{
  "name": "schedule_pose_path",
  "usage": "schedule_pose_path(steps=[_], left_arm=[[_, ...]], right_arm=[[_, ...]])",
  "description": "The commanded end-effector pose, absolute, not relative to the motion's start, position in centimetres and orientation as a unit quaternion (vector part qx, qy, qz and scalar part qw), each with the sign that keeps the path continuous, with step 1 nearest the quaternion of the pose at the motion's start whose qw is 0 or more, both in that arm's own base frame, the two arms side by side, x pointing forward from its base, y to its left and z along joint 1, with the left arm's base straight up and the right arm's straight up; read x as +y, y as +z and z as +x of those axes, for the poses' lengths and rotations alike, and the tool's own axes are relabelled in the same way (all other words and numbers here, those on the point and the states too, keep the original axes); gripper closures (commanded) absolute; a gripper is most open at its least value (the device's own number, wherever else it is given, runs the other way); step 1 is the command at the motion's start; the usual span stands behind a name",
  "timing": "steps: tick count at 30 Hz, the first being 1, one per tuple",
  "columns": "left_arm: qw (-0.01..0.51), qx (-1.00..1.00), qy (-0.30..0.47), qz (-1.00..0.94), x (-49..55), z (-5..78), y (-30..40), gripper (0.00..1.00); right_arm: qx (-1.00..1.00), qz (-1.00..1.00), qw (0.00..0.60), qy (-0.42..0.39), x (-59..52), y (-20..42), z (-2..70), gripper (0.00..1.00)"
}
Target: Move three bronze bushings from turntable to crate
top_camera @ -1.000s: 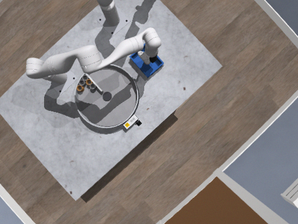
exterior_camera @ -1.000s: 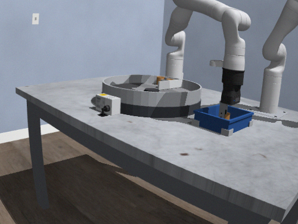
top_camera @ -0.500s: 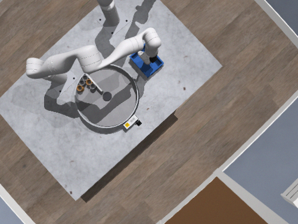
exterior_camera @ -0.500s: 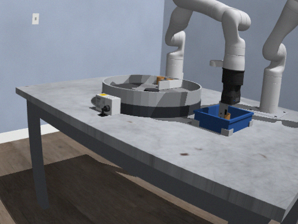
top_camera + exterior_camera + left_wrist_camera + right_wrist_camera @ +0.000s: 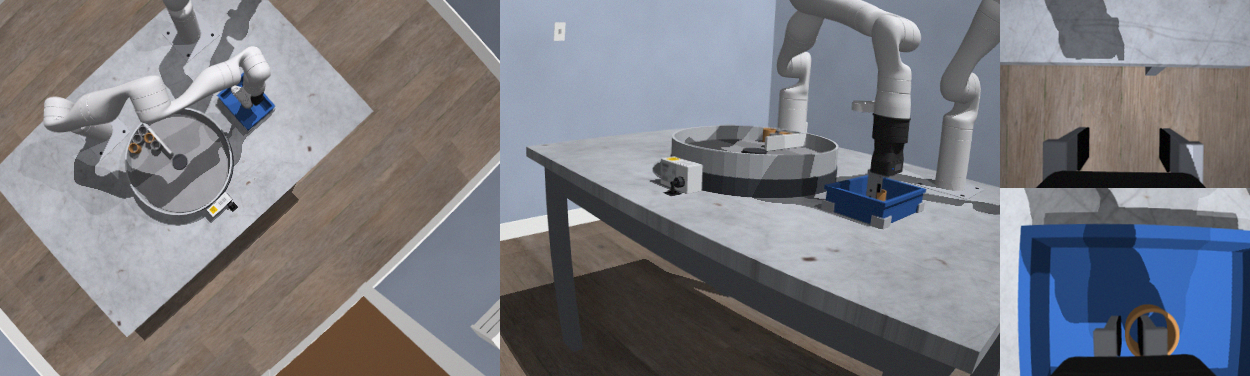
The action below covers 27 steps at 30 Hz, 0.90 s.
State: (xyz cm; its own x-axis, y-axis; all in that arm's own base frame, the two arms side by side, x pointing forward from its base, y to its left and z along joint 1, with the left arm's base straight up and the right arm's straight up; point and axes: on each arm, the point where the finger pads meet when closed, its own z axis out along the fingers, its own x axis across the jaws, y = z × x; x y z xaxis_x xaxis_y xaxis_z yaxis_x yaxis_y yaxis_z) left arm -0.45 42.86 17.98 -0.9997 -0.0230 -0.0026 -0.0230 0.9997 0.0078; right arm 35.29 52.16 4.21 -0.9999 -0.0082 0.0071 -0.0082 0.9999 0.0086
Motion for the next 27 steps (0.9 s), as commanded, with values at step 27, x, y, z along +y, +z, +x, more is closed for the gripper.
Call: schedule_pose_path(steps=[27], left_arm=[[0.0,1.0,0.0,-0.009,42.5,-0.8,18.0,0.0]], right_arm=[[-1.0,0.001,0.0,-0.001,51.9,9.2,35.5,0.62]])
